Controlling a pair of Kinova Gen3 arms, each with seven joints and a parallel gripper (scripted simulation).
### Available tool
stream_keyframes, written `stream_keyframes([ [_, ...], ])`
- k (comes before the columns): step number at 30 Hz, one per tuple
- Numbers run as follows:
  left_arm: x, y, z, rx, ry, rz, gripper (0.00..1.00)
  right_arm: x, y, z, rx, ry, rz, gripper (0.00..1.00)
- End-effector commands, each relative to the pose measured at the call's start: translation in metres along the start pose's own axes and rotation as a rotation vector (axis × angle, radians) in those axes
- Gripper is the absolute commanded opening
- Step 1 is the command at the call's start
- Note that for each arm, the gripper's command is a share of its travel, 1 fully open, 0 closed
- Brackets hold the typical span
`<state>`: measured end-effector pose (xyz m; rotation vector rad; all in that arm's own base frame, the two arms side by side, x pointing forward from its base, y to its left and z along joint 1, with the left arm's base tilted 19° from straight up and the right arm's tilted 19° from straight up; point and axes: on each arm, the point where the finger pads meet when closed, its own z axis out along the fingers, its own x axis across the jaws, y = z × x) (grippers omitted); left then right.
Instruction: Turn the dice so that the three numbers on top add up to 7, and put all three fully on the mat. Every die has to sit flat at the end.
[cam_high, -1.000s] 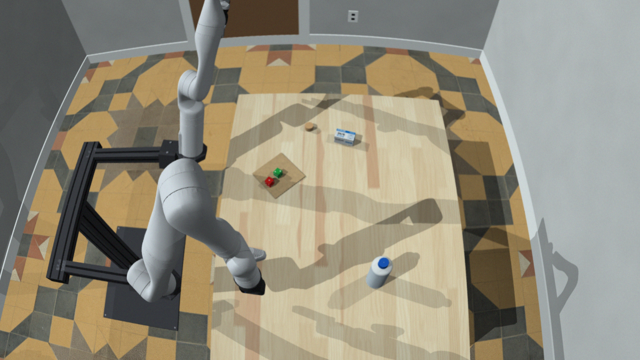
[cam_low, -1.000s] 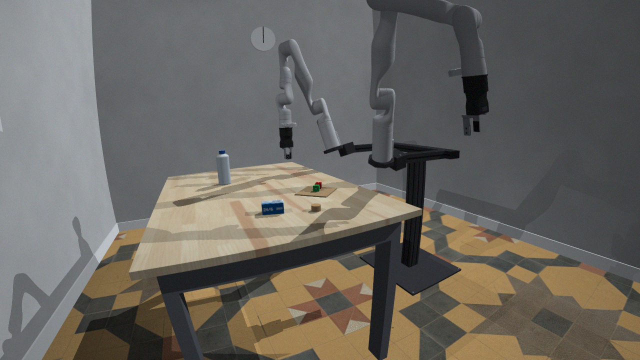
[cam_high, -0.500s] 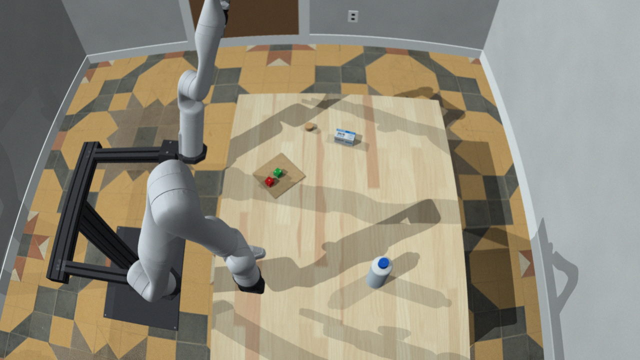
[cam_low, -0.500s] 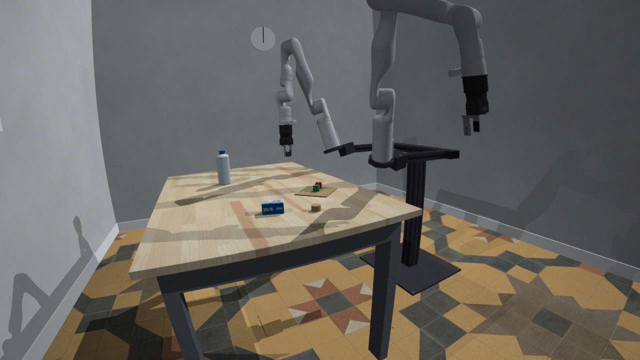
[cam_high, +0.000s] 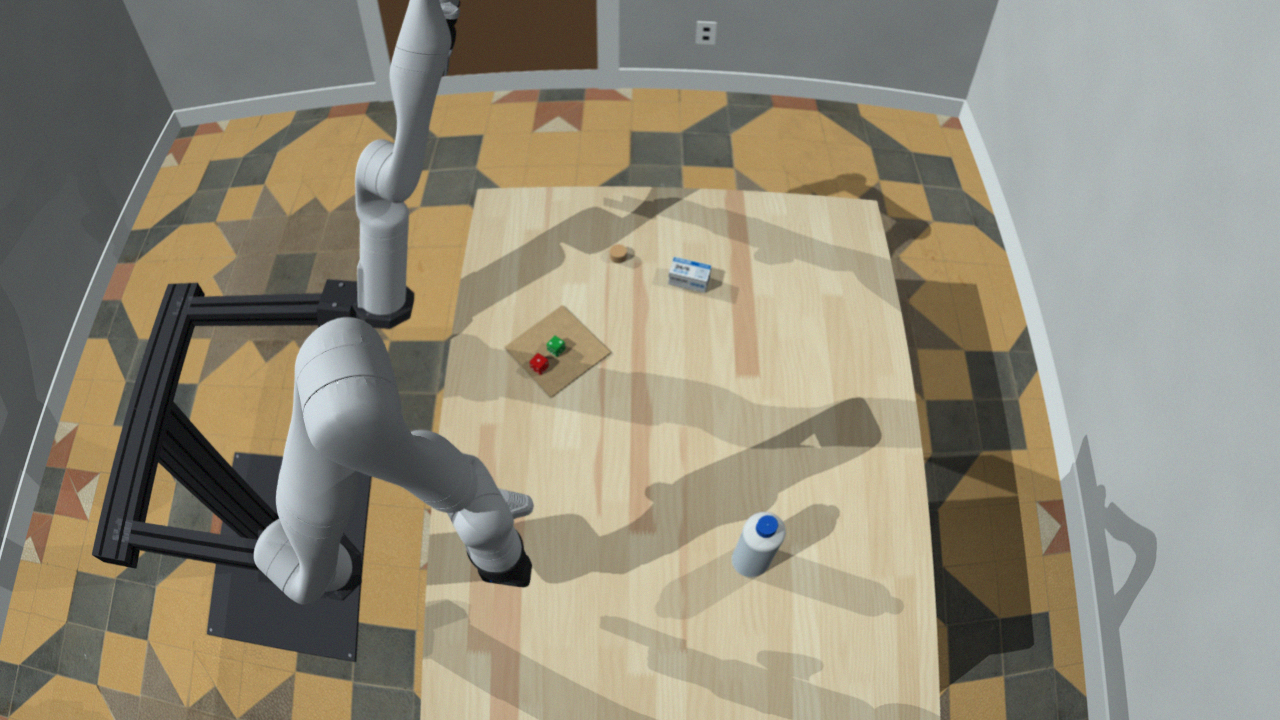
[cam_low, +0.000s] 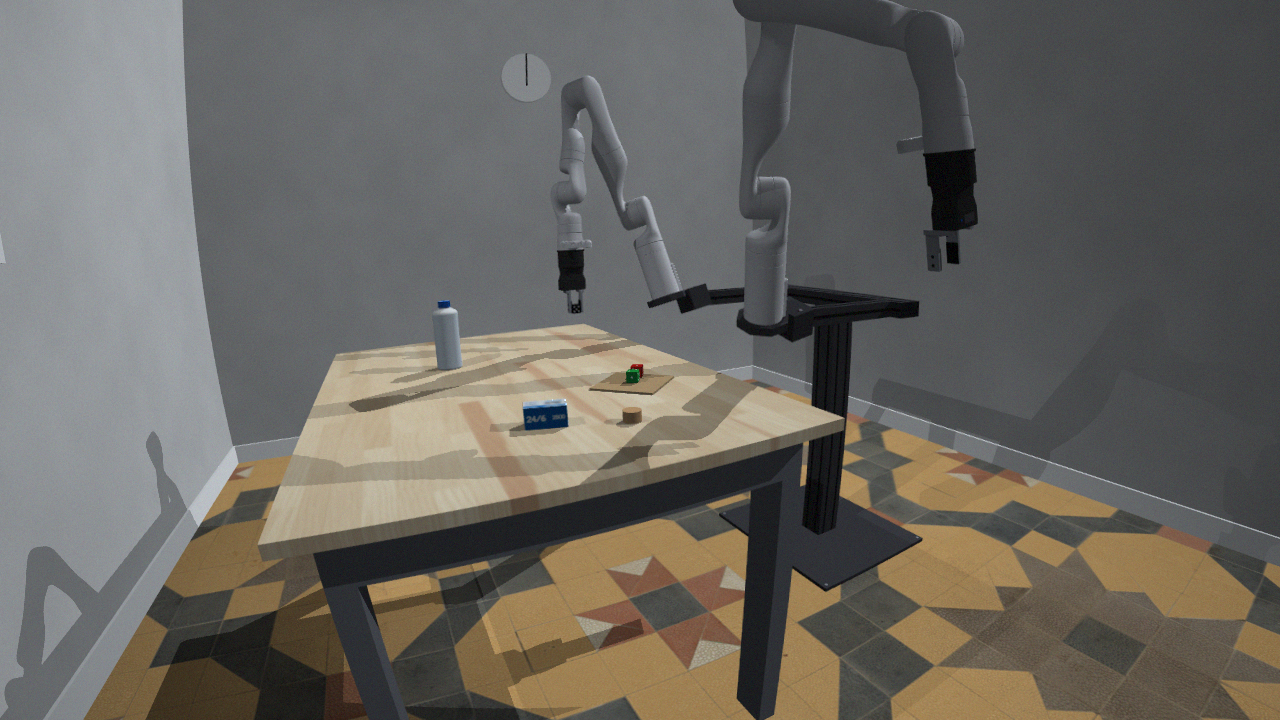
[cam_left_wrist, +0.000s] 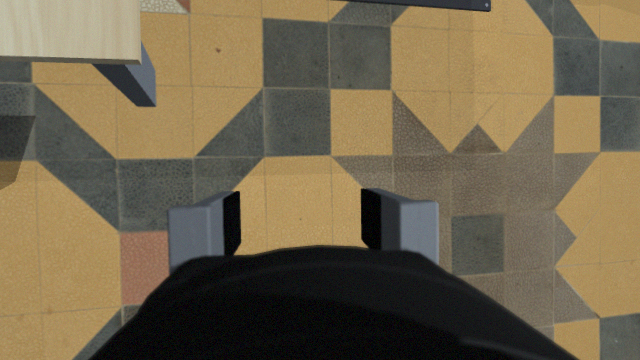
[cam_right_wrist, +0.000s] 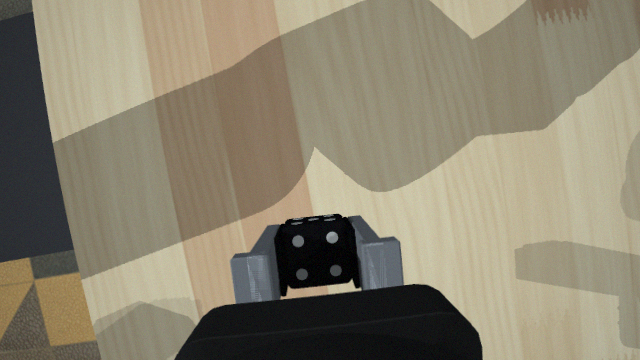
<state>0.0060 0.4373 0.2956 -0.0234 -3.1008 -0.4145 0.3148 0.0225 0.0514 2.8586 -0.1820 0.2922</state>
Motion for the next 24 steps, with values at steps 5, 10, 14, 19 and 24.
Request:
stream_keyframes([
  [5,0.000,0.000,-0.001,-0.002,0.000,0.000,1.00,0.011,-0.007,0.001,-0.008,0.007,0.017,0.49],
  [10,0.000,0.000,-0.001,-0.002,0.000,0.000,1.00,0.020,-0.012,0.001,-0.015,0.013,0.032,0.49],
  [14,0.000,0.000,-0.001,-0.002,0.000,0.000,1.00,0.036,-0.024,0.002,-0.027,0.024,0.060,0.49],
  [19,0.000,0.000,-0.001,-0.002,0.000,0.000,1.00,0.060,-0.045,0.003,-0.043,0.040,0.105,0.49],
  [24,0.000,0.000,-0.001,-0.002,0.000,0.000,1.00,0.087,-0.076,0.004,-0.057,0.060,0.161,0.49],
])
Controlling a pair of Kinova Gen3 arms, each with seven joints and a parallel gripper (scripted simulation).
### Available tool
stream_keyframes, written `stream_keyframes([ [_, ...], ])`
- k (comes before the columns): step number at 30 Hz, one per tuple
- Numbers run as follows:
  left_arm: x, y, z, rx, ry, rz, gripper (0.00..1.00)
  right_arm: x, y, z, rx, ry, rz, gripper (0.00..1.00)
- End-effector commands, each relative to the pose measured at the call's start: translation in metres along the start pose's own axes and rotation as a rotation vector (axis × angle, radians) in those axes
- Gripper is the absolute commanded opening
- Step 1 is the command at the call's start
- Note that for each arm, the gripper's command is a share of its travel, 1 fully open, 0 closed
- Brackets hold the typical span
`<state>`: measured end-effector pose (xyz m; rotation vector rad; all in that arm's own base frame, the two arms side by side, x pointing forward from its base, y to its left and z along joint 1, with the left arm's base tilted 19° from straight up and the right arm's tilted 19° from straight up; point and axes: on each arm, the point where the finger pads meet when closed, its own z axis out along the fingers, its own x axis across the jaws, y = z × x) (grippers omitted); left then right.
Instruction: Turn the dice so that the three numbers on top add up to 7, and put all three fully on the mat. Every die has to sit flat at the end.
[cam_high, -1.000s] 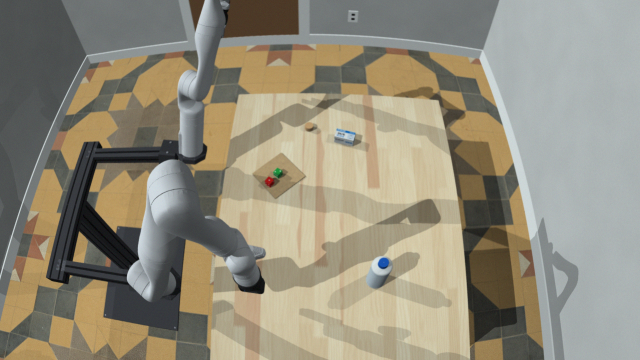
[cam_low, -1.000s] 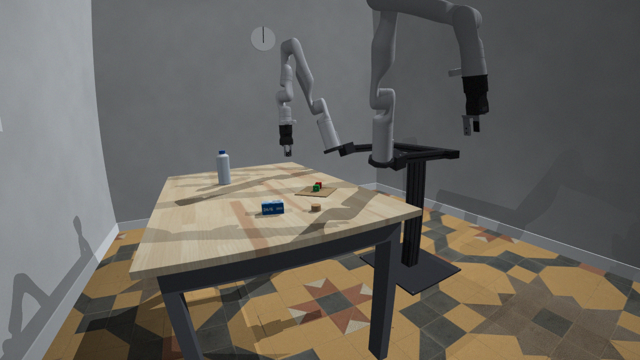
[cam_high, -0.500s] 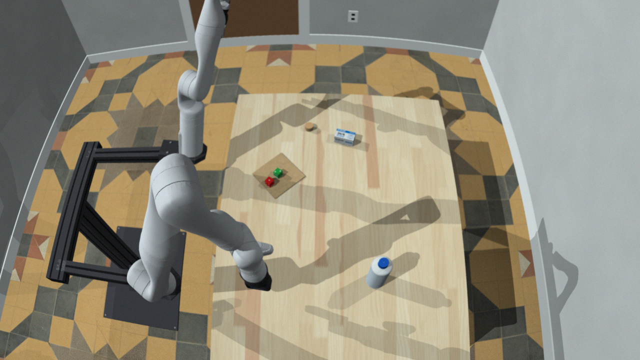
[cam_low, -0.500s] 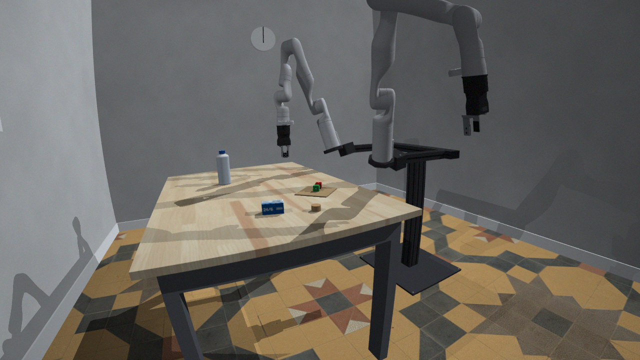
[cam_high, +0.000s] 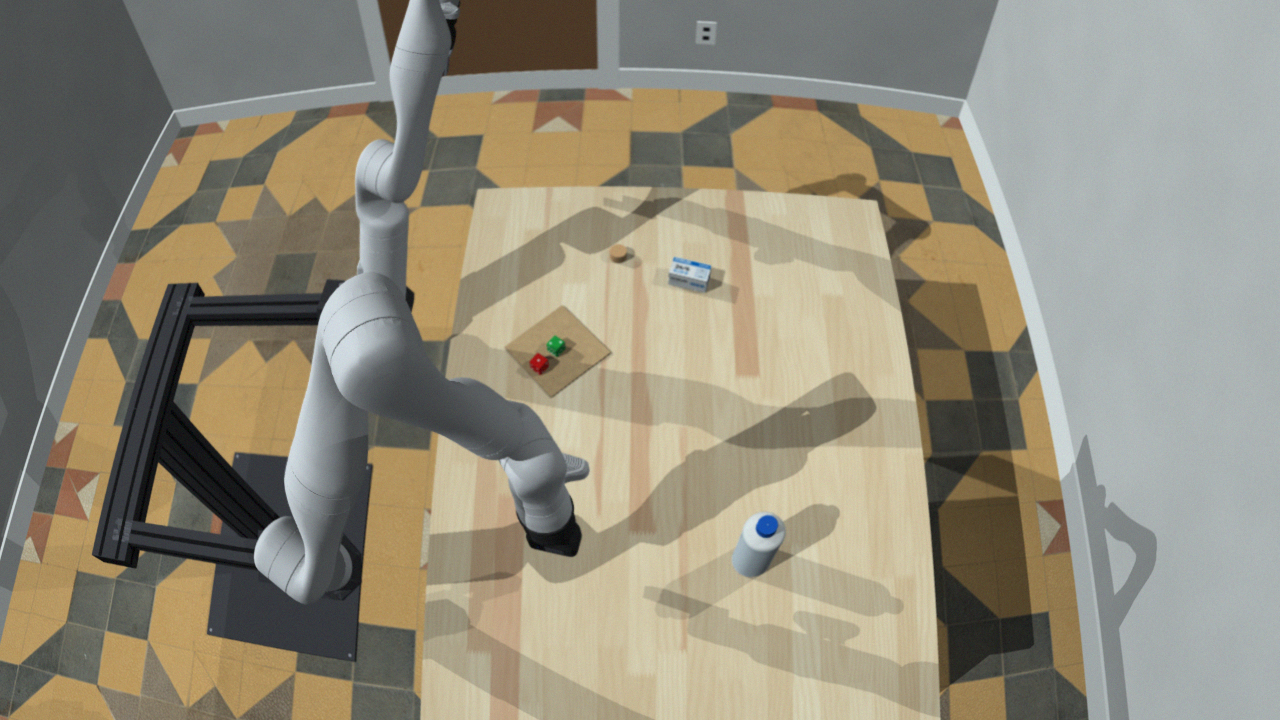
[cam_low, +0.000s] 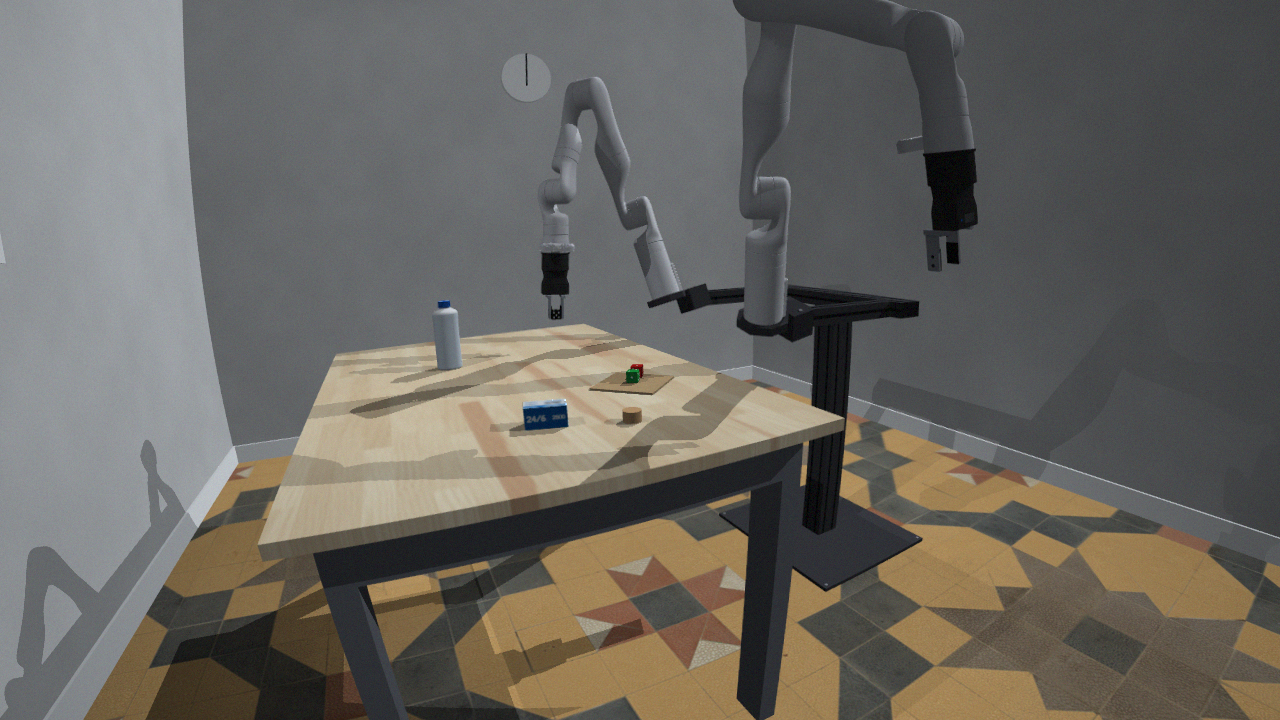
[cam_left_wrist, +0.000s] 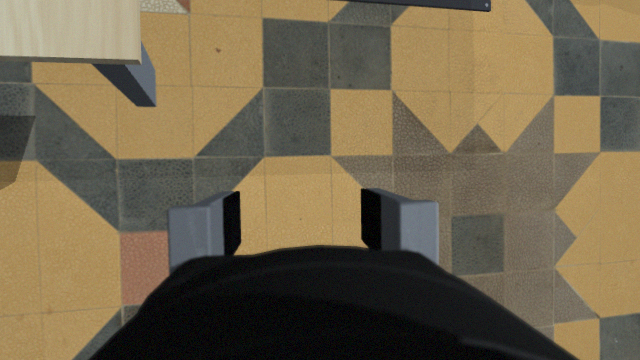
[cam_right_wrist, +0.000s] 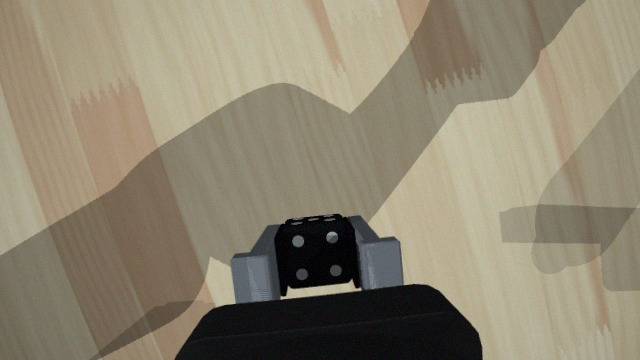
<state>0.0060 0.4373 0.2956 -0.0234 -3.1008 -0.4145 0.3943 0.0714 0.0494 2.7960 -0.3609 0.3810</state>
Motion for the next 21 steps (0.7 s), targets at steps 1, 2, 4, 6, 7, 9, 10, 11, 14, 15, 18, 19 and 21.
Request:
stream_keyframes([
  [1,0.000,0.000,-0.001,-0.002,0.000,0.000,1.00,0.017,-0.026,0.001,-0.014,0.013,0.043,0.49],
  [2,0.000,0.000,-0.001,-0.002,0.000,0.000,1.00,0.017,-0.026,0.001,-0.014,0.013,0.043,0.49],
  [4,0.000,0.000,-0.001,-0.002,0.000,0.000,1.00,0.021,-0.035,0.000,-0.016,0.017,0.055,0.49],
  [6,0.000,0.000,-0.001,-0.002,0.000,0.000,1.00,0.029,-0.052,0.000,-0.019,0.024,0.081,0.49],
  [7,0.000,0.000,-0.001,-0.002,0.000,0.000,1.00,0.033,-0.062,-0.001,-0.020,0.028,0.094,0.49],
  [9,0.000,0.000,-0.001,-0.002,0.000,0.000,1.00,0.039,-0.082,-0.002,-0.021,0.034,0.121,0.49],
  [10,0.000,0.000,-0.001,-0.002,0.000,0.000,1.00,0.041,-0.092,-0.002,-0.021,0.037,0.134,0.49],
  [11,0.000,0.000,-0.001,-0.002,0.000,0.000,1.00,0.044,-0.103,-0.003,-0.021,0.039,0.147,0.49],
  [14,0.000,0.000,-0.001,-0.002,0.000,0.000,1.00,0.047,-0.125,-0.004,-0.019,0.043,0.174,0.49],
  [15,0.000,0.000,-0.001,-0.002,0.000,0.000,1.00,0.048,-0.136,-0.005,-0.018,0.045,0.187,0.49],
  [18,0.000,0.000,-0.001,-0.002,0.000,0.000,1.00,0.048,-0.169,-0.007,-0.014,0.047,0.223,0.49],
  [19,0.000,0.000,-0.001,-0.002,0.000,0.000,1.00,0.048,-0.169,-0.007,-0.014,0.047,0.223,0.49],
  [21,0.000,0.000,-0.001,-0.002,0.000,0.000,1.00,0.048,-0.170,-0.007,-0.014,0.047,0.224,0.49],
])
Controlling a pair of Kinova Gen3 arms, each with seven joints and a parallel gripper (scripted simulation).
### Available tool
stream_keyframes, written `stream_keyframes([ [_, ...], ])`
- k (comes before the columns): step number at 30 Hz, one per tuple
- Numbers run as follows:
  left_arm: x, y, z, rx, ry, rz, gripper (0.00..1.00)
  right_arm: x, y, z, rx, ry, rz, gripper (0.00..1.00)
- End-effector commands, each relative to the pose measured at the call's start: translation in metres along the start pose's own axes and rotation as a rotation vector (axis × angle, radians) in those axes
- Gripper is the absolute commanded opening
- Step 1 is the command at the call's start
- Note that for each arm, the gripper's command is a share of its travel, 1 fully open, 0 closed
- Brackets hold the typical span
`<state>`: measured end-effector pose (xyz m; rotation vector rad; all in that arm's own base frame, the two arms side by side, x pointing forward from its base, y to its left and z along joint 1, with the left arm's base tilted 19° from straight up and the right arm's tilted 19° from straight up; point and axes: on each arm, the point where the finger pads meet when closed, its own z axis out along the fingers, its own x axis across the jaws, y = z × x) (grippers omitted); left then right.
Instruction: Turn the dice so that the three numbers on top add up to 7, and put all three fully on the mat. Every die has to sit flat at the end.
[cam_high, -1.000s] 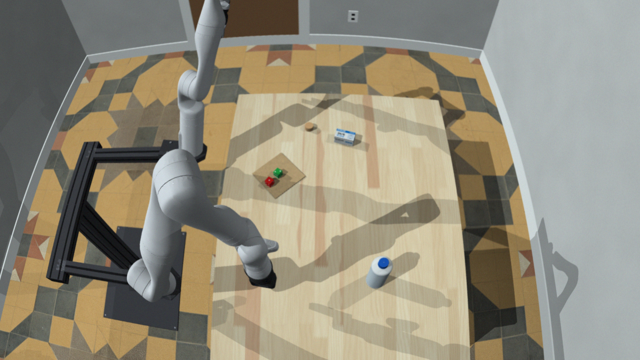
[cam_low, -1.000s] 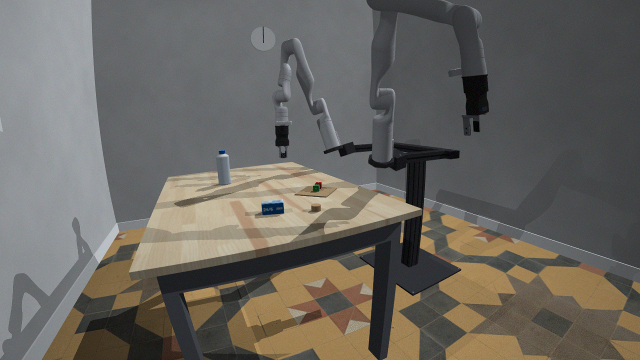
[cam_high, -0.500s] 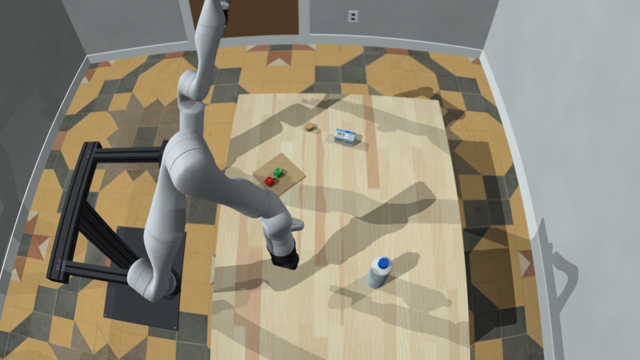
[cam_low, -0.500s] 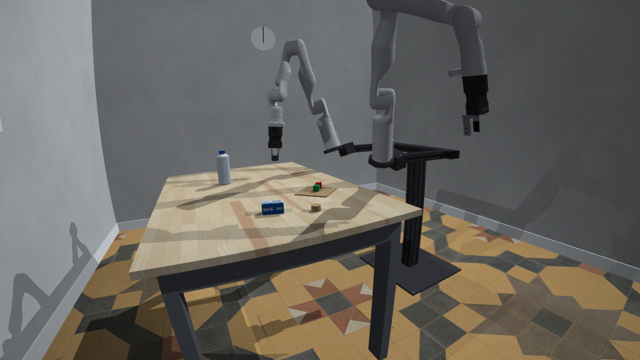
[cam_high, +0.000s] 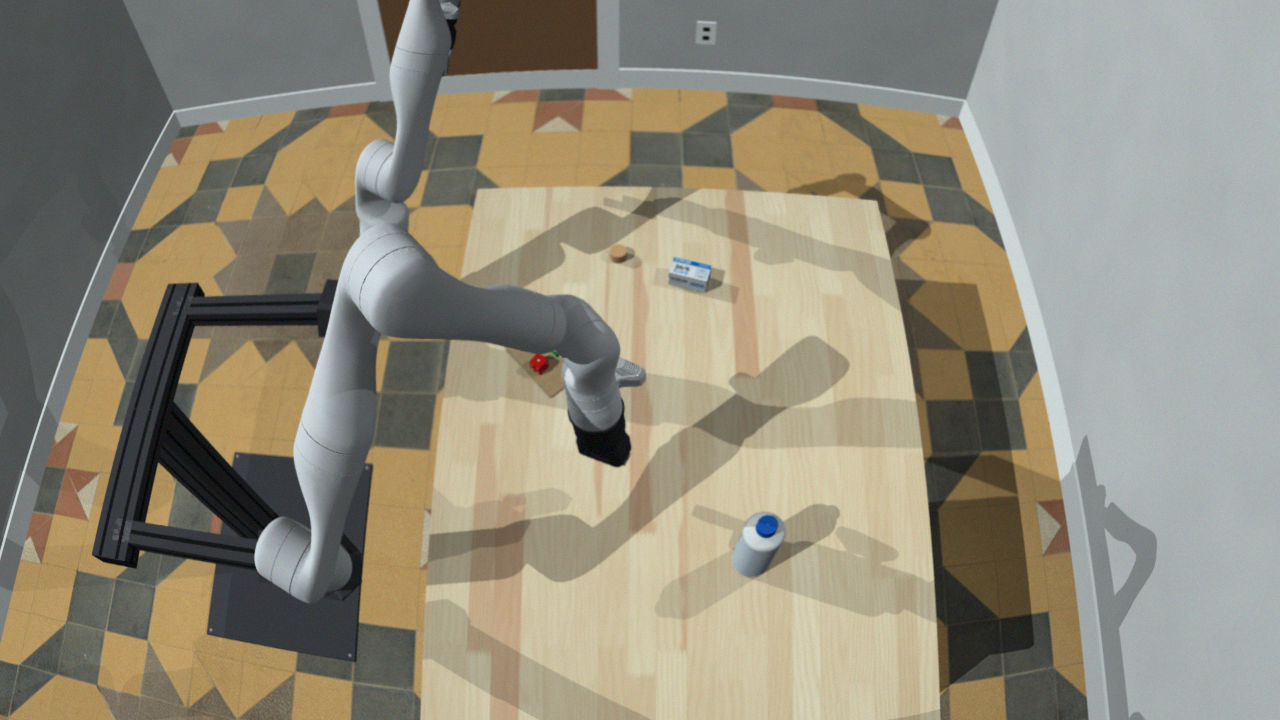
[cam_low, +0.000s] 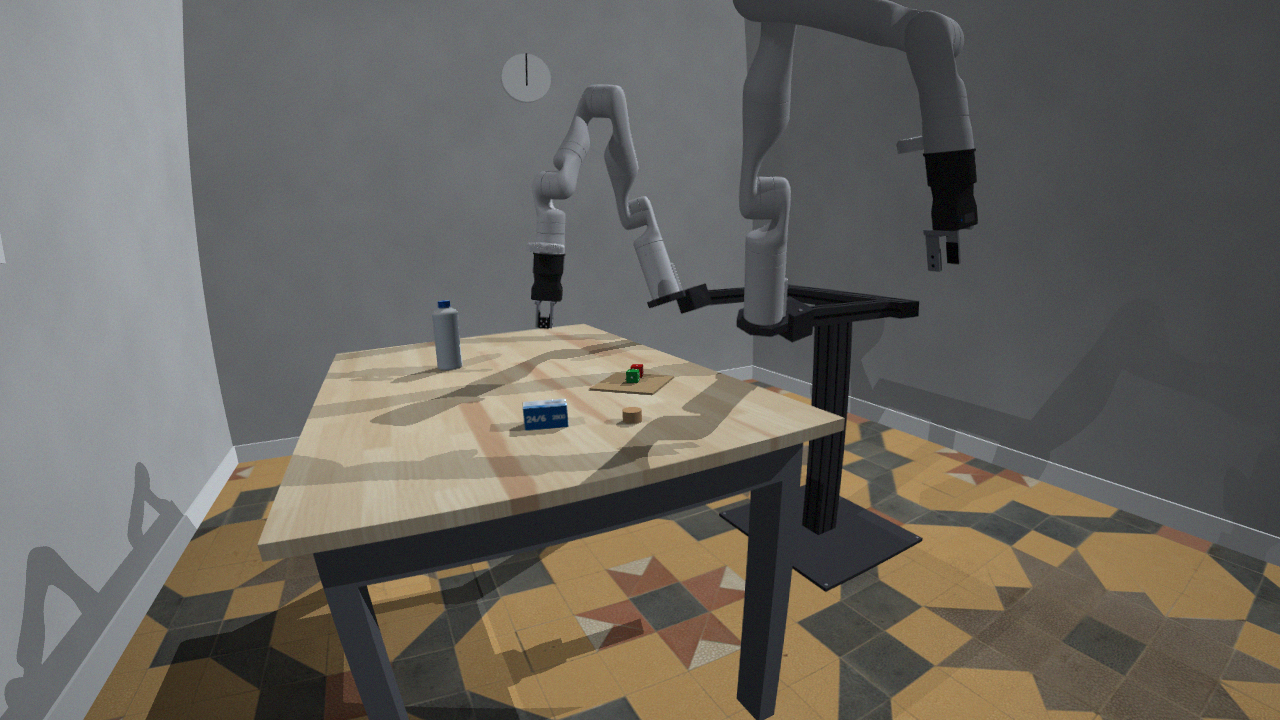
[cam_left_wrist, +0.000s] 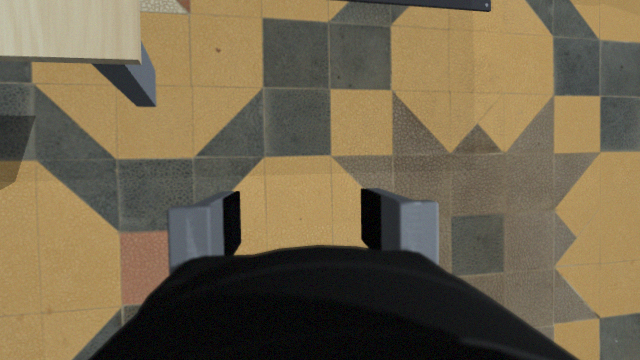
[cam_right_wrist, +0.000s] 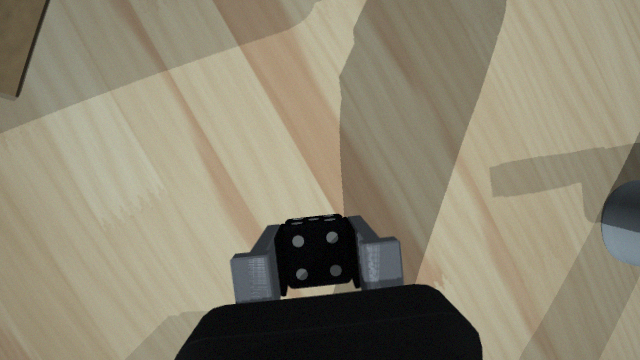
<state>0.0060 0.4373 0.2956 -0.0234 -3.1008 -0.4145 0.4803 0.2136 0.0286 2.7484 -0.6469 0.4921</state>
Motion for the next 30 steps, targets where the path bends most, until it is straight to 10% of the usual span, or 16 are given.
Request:
stream_keyframes([
  [1,0.000,0.000,-0.001,-0.002,0.000,0.000,1.00,-0.002,-0.021,-0.001,-0.010,0.000,0.026,0.49],
  [14,0.000,0.000,-0.001,-0.002,0.000,0.000,1.00,-0.062,-0.132,-0.014,0.011,-0.027,0.134,0.49],
  [30,0.000,0.000,-0.001,-0.002,0.000,0.000,1.00,-0.154,-0.211,-0.029,0.020,-0.086,0.199,0.49],
])
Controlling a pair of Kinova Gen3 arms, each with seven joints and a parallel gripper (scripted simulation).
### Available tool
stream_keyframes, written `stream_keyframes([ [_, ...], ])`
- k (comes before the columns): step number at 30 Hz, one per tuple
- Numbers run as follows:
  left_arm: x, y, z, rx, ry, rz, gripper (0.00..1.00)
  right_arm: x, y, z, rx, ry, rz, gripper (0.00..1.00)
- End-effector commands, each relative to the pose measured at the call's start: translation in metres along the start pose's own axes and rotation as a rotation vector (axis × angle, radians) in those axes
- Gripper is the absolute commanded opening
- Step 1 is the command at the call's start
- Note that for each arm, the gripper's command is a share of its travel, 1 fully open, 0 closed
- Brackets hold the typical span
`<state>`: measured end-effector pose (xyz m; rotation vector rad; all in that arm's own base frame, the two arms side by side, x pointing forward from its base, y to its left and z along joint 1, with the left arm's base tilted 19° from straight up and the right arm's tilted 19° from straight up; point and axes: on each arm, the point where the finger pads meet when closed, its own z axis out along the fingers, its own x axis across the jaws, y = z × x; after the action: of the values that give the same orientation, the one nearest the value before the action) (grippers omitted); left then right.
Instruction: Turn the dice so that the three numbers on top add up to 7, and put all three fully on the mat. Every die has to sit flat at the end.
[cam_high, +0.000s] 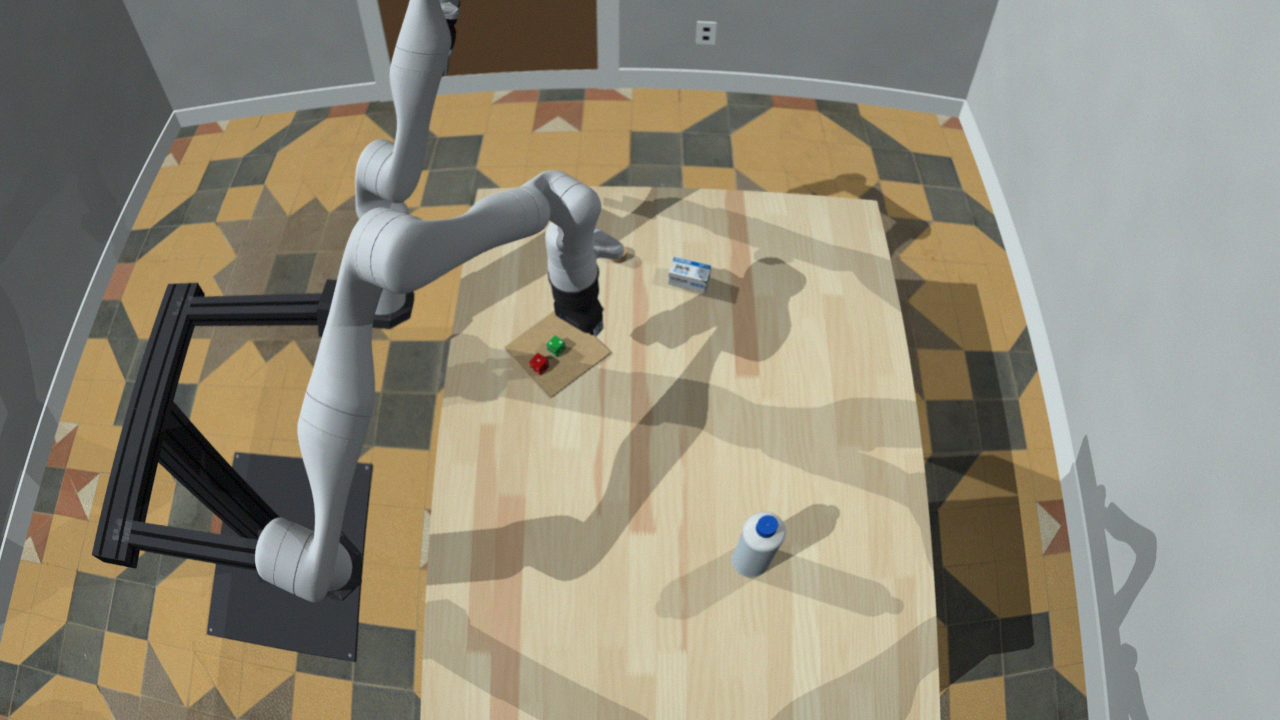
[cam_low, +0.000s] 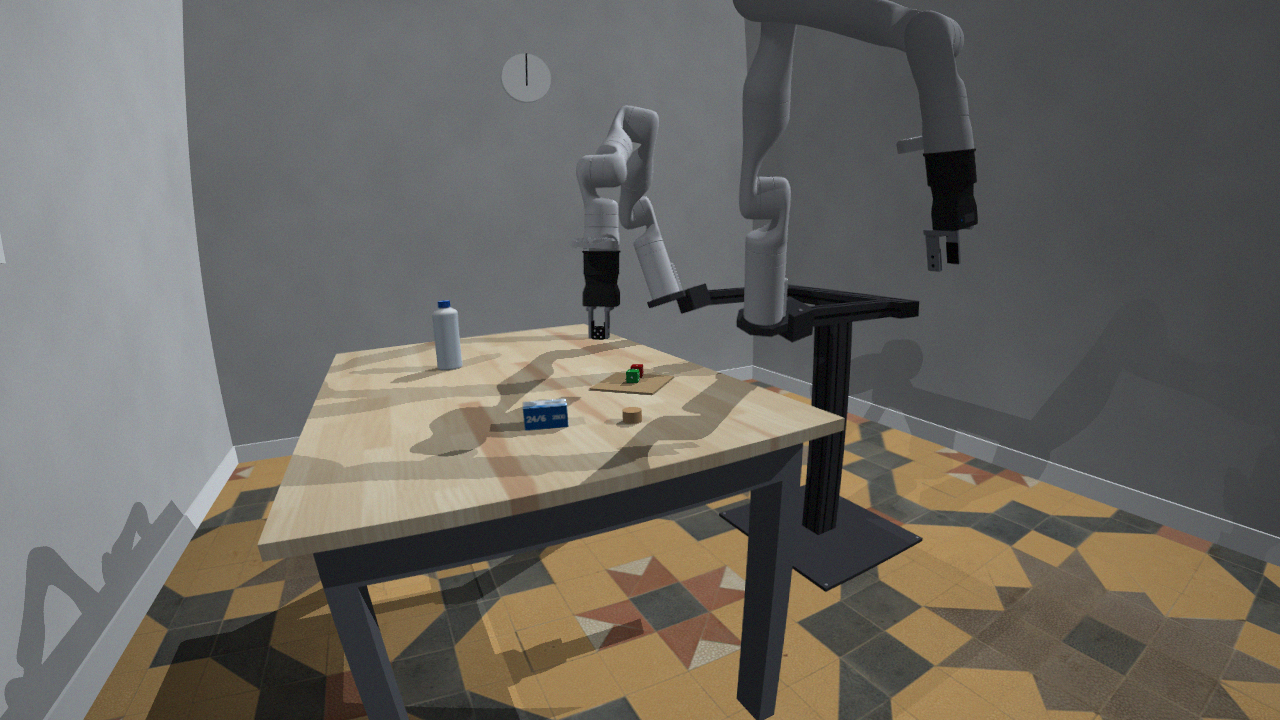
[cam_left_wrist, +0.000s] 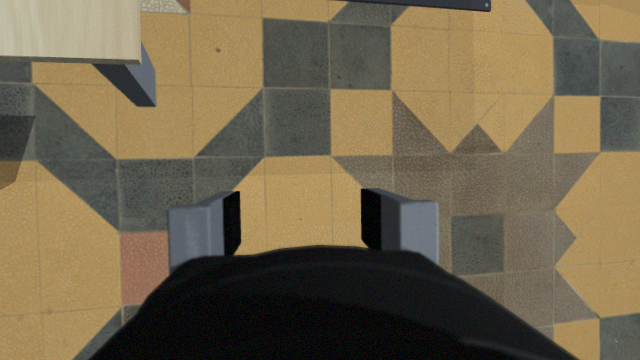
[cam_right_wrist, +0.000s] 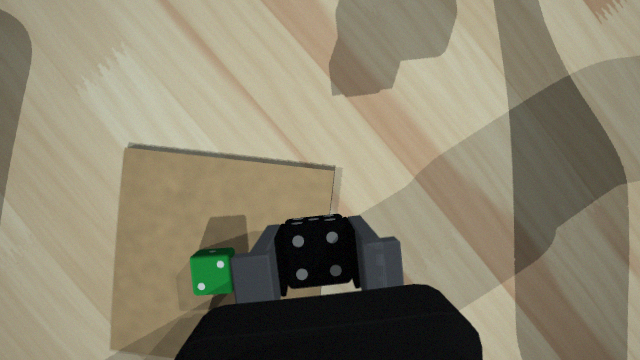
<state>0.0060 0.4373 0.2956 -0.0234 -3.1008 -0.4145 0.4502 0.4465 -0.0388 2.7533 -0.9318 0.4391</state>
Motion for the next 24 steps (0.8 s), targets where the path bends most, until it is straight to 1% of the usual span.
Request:
stream_keyframes([
  [1,0.000,0.000,-0.001,-0.002,0.000,0.000,1.00,-0.022,-0.012,-0.002,-0.004,-0.012,0.012,0.49],
  [3,0.000,0.000,-0.001,-0.002,0.000,0.000,1.00,-0.022,-0.012,-0.002,-0.004,-0.012,0.012,0.49],
  [8,0.000,0.000,-0.001,-0.002,0.000,0.000,1.00,-0.044,-0.019,-0.003,-0.006,-0.025,0.020,0.49],
  [13,0.000,0.000,-0.001,-0.002,0.000,0.000,1.00,-0.057,-0.022,-0.003,-0.007,-0.033,0.023,0.49],
  [24,0.000,0.000,-0.001,-0.002,0.000,0.000,1.00,-0.062,-0.024,-0.004,-0.008,-0.036,0.025,0.49],
])
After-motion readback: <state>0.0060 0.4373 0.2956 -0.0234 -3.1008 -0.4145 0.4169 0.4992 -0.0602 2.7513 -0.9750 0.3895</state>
